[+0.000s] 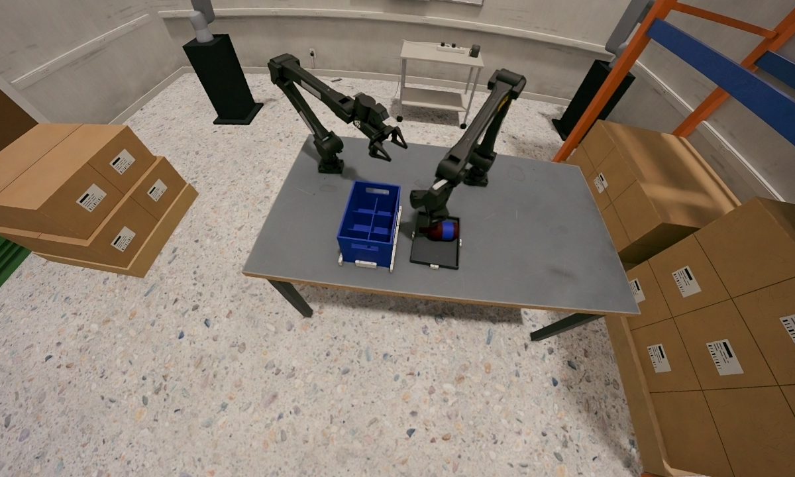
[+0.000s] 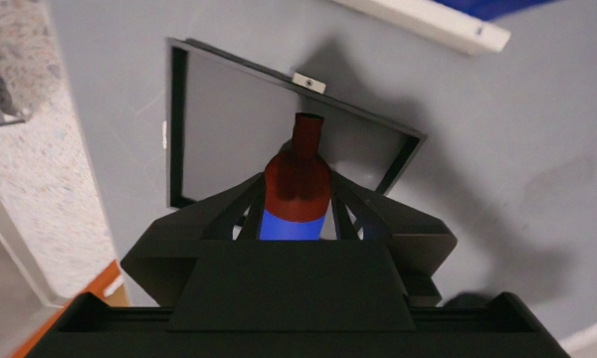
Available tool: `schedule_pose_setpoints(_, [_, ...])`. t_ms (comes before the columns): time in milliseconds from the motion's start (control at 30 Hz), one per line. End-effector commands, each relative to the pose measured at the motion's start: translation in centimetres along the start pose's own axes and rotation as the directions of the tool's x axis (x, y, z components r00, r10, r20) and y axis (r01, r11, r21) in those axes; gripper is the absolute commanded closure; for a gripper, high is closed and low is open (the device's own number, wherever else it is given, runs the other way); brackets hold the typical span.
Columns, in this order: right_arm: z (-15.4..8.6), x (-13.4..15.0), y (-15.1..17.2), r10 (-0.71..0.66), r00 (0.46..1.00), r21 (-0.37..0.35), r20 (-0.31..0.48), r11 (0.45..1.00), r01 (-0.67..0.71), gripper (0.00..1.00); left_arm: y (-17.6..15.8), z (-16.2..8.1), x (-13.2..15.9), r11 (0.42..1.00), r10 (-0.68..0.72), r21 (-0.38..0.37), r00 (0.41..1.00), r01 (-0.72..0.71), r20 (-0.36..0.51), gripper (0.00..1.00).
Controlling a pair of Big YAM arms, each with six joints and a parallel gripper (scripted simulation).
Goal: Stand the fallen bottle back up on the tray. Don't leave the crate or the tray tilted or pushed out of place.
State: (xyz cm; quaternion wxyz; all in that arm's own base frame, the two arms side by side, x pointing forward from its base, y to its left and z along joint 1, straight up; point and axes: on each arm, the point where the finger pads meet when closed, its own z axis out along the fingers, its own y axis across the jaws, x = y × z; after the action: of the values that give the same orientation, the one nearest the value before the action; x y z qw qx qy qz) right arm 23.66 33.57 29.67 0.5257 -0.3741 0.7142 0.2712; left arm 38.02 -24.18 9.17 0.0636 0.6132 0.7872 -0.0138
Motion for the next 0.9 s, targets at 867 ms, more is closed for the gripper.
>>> schedule_pose_setpoints(867, [-0.1,-1.1,-0.1,0.007,0.999,0.004,0.031,1.000,-0.007,0.00,1.6,1.5,-1.7,0.988,0.152,0.053,0.984,-0.147,-0.095,0.51])
